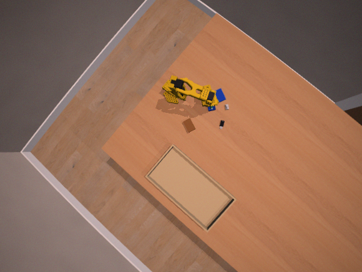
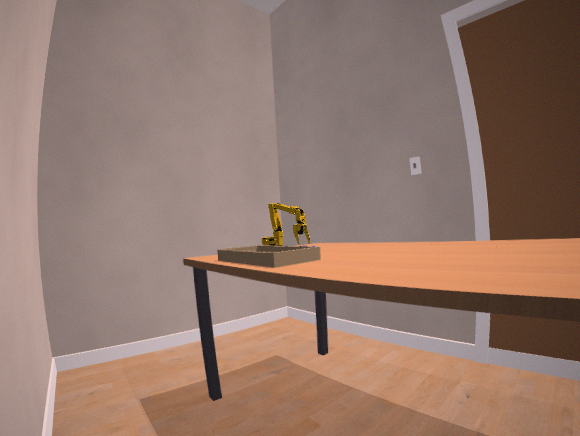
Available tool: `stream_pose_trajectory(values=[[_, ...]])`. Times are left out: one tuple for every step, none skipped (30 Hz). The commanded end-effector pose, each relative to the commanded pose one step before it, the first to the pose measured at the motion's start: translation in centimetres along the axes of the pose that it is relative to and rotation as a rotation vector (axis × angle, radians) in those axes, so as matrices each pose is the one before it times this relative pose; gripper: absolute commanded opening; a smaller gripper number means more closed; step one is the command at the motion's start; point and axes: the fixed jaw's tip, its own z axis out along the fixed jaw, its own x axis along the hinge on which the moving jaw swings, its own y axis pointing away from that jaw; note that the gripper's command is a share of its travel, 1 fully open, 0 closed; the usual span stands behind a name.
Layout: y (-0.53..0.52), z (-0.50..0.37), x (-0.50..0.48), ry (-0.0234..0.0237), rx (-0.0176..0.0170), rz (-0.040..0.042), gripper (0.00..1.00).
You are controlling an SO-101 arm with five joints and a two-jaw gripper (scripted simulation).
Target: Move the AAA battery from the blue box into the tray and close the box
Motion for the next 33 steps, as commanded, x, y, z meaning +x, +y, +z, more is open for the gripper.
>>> stream_pose_trajectory(values=[[-0.190, 0.3584, 0.2781, 0.01125, 0.02280, -0.00001, 0.29], [0.013, 0.1407, -0.0076, 0.00000, 0.00000, 0.00000, 0.29], [0.013, 0.1341, -0.0081, 0.00000, 0.00000, 0.00000, 0.29], [0.014, 0.1275, -0.0080, 0.00000, 0.00000, 0.00000, 0.29], [0.014, 0.1203, -0.0085, 0.00000, 0.00000, 0.00000, 0.29], [0.014, 0.1125, -0.0084, 0.00000, 0.00000, 0.00000, 0.29], [0.013, 0.1041, -0.0077, 0.00000, 0.00000, 0.00000, 0.29], [0.014, 0.0963, -0.0083, 0.00000, 0.00000, 0.00000, 0.29], [0.000, 0.0000, 0.0000, 0.00000, 0.00000, 0.00000, 0.29], [0.000, 0.0000, 0.0000, 0.00000, 0.00000, 0.00000, 0.29], [0.013, 0.0877, -0.0075, 0.00000, -0.00001, 0.00000, 0.29], [0.012, 0.0789, -0.0074, 0.00000, 0.00000, 0.00000, 0.29], [0.011, 0.0711, -0.0067, 0.00000, 0.00000, 0.00000, 0.29], [0.010, 0.0622, -0.0060, 0.00000, 0.00000, 0.00000, 0.29], [0.009, 0.0538, -0.0053, 0.00000, 0.00000, 0.00000, 0.29], [0.007, 0.0460, -0.0047, 0.00000, 0.00000, 0.00000, 0.29], [0.007, 0.0383, -0.0034, 0.00000, 0.00000, 0.00000, 0.29], [0.005, 0.0311, -0.0033, 0.00000, 0.00000, 0.00000, 0.29], [0.005, 0.0239, -0.0026, 0.00000, 0.00000, 0.00000, 0.29], [0.003, 0.0179, -0.0020, 0.00000, 0.00000, 0.00000, 0.29], [0.002, 0.0126, -0.0013, 0.00000, 0.00000, 0.00000, 0.29], [0.001, 0.0078, -0.0007, 0.00000, 0.00000, 0.00000, 0.29], [0.001, 0.0042, -0.0006, 0.00000, 0.00000, 0.00000, 0.29], [0.001, 0.0012, 0.0000, 0.00000, 0.00000, 0.00000, 0.29], [0.000, 0.0006, 0.0000, 0.00000, 0.00000, 0.00000, 0.29], [0.000, 0.0000, 0.0000, 0.00000, 0.00000, 0.00000, 0.29], [0.000, 0.0000, 0.0000, 0.00000, 0.00000, 0.00000, 0.29], [0.000, -0.0004, 0.0001, 0.00000, -0.00001, -0.00001, 0.29], [0.000, 0.0000, 0.0000, 0.00000, 0.00000, 0.00000, 0.29], [0.000, 0.0000, 0.0000, 0.00000, 0.00000, 0.00000, 0.29], [0.000, 0.0000, 0.0000, 0.00000, 0.00000, 0.00000, 0.29], [0.000, 0.0000, 0.0000, 0.00000, 0.00000, 0.00000, 0.29], [0.000, 0.0000, 0.0000, 0.00000, 0.00000, 0.00000, 0.29]])
